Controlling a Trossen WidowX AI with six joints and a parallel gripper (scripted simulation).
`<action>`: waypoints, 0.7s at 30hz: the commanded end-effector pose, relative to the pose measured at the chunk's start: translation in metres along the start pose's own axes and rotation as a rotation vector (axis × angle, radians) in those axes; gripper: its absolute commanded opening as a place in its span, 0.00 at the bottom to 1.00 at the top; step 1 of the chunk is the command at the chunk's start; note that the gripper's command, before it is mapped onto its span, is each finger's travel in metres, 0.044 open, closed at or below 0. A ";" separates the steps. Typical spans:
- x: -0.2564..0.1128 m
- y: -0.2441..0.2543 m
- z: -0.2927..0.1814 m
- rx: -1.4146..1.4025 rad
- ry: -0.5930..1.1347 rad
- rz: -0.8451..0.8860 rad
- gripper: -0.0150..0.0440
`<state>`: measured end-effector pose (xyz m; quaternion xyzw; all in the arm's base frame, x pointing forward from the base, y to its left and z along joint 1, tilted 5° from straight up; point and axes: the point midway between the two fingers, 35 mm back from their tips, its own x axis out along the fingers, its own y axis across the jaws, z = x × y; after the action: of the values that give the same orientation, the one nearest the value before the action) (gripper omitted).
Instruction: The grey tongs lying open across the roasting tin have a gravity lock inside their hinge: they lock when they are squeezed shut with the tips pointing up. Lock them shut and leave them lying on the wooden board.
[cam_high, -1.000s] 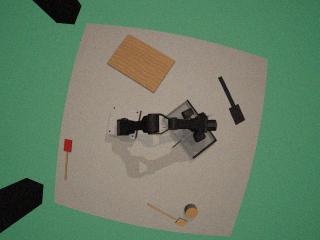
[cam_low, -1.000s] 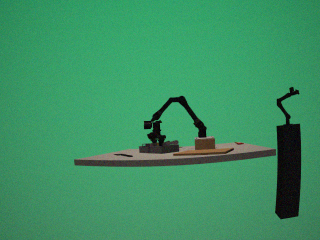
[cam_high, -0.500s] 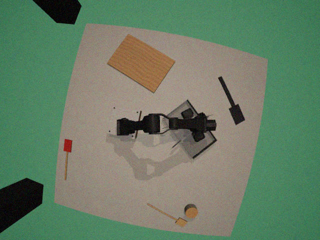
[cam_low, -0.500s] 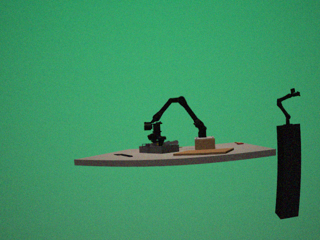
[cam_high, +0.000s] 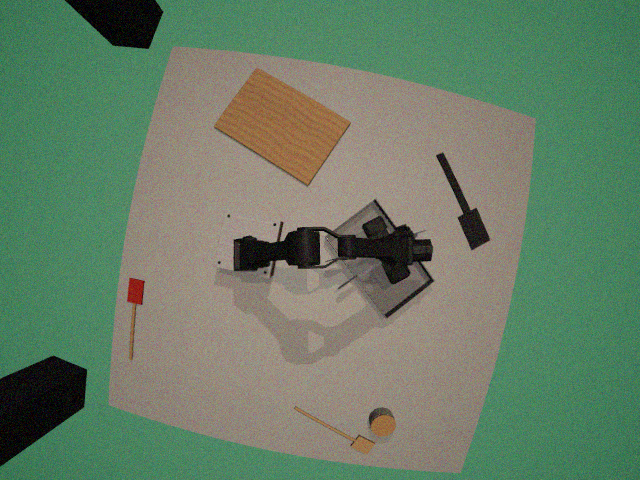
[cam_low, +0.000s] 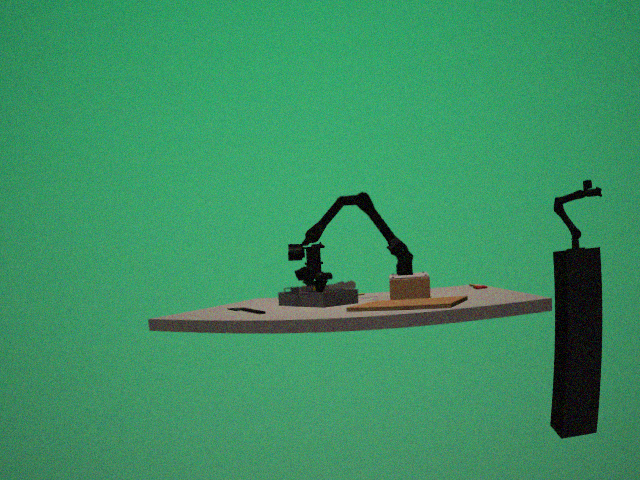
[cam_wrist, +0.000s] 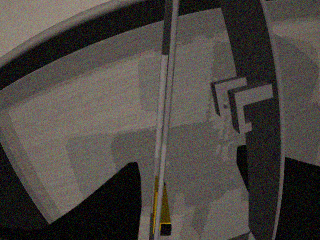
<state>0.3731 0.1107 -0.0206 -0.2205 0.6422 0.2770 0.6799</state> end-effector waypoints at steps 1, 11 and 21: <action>0.000 -0.001 0.000 0.000 0.003 -0.004 0.62; 0.000 -0.001 0.000 0.000 0.003 -0.004 0.50; 0.000 -0.001 0.000 0.000 0.003 -0.004 0.39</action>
<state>0.3731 0.1104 -0.0206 -0.2208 0.6423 0.2765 0.6799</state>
